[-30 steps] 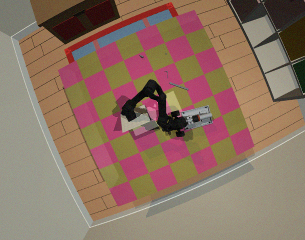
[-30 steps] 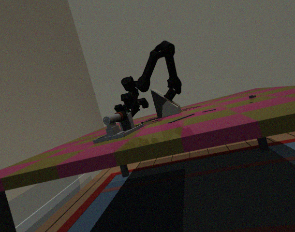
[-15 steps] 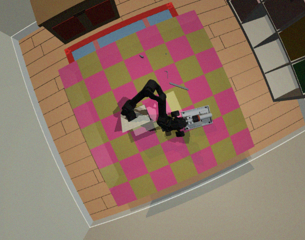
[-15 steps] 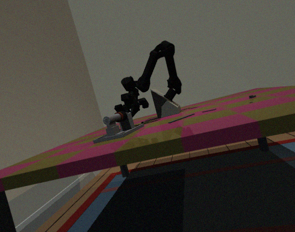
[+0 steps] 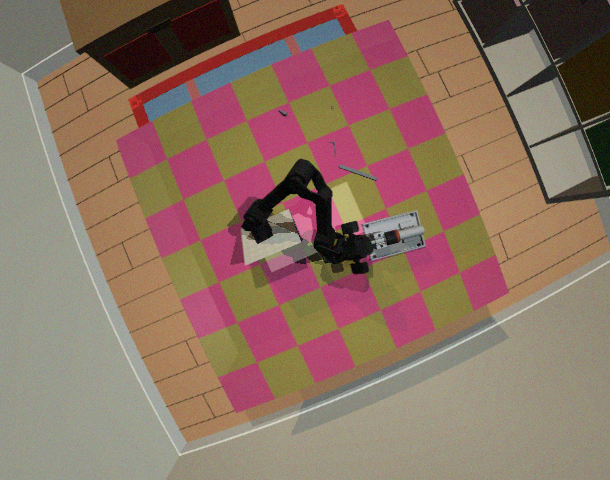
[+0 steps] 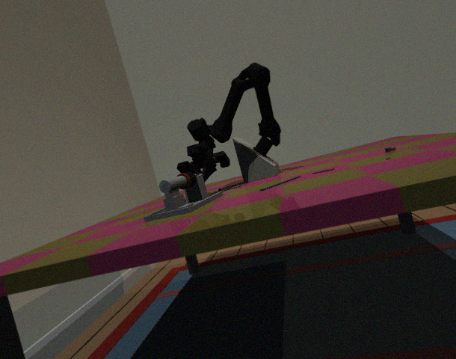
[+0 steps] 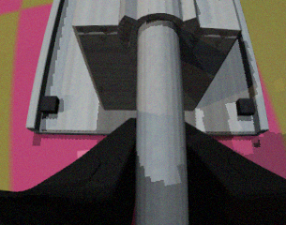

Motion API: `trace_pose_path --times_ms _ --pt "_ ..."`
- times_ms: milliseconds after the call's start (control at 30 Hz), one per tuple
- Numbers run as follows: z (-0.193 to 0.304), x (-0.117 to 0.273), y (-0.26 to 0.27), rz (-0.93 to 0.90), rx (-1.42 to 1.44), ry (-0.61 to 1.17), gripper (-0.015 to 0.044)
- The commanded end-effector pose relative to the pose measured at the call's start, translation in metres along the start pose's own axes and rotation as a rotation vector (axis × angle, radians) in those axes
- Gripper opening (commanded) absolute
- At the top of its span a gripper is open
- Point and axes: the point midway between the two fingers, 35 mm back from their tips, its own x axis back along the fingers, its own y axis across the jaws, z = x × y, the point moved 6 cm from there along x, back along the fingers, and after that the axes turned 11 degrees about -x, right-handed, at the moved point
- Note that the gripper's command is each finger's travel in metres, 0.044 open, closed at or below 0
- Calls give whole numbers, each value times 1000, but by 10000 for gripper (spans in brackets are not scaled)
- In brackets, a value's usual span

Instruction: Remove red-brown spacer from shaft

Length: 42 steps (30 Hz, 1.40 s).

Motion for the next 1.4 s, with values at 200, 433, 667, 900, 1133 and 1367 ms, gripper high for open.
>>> trace_pose_path --times_ms 200,433,667,900,1133,1367 --pt "2 2 0 -2 1 0 0" --pt "2 2 0 -2 1 0 0" --pt "2 3 0 -2 1 0 0" --pt "3 3 0 -2 1 0 0" --pt "3 3 -1 -2 1 0 0" --pt "4 4 -1 -2 1 0 0"
